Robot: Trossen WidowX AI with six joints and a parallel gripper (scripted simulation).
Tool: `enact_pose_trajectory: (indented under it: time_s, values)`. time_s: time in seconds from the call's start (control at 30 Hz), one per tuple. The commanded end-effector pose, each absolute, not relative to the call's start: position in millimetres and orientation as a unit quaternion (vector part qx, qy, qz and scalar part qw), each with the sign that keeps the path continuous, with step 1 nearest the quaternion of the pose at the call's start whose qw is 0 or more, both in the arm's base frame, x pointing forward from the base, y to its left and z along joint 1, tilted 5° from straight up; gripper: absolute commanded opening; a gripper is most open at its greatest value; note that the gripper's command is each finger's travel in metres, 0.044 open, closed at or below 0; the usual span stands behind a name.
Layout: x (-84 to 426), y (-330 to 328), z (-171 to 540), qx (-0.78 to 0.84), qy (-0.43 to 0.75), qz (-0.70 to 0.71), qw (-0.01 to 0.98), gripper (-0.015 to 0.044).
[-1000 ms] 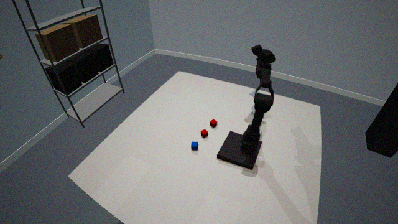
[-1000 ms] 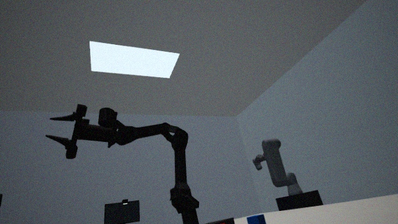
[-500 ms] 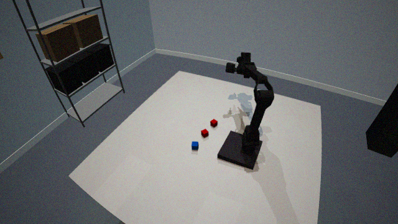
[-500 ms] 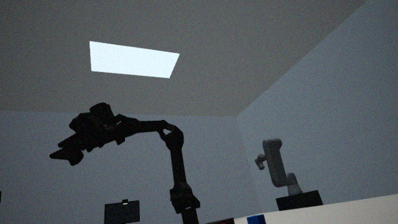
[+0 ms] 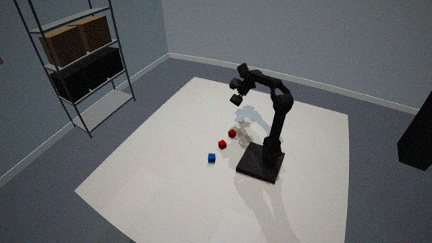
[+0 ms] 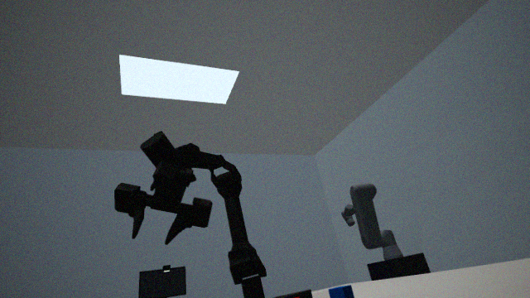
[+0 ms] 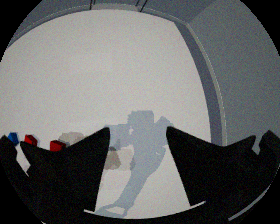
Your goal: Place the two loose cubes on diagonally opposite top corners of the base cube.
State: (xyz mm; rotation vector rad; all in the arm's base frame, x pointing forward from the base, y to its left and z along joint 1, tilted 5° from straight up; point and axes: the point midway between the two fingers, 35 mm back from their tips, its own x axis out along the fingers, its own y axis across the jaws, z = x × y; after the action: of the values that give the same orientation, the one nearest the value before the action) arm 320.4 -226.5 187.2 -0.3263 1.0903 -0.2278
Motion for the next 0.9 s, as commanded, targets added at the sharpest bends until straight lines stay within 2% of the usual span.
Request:
enact_pose_trajectory:
  time_s: [0.0,0.2,0.43,0.67,0.87]
  values:
    - [320.8,-197.9,174.2,-0.226,0.557,-0.012,0.799,0.0265]
    - [311.2,-143.7,153.0,-0.347,0.599,0.185,0.698,0.0265]
    - [289.9,-93.0,141.3,-0.446,0.585,0.391,0.554,0.0265]
    - [286.9,-87.6,139.4,-0.455,0.579,0.415,0.534,0.0265]
    - [287.6,-91.5,97.6,-0.455,0.579,0.415,0.534,0.0265]
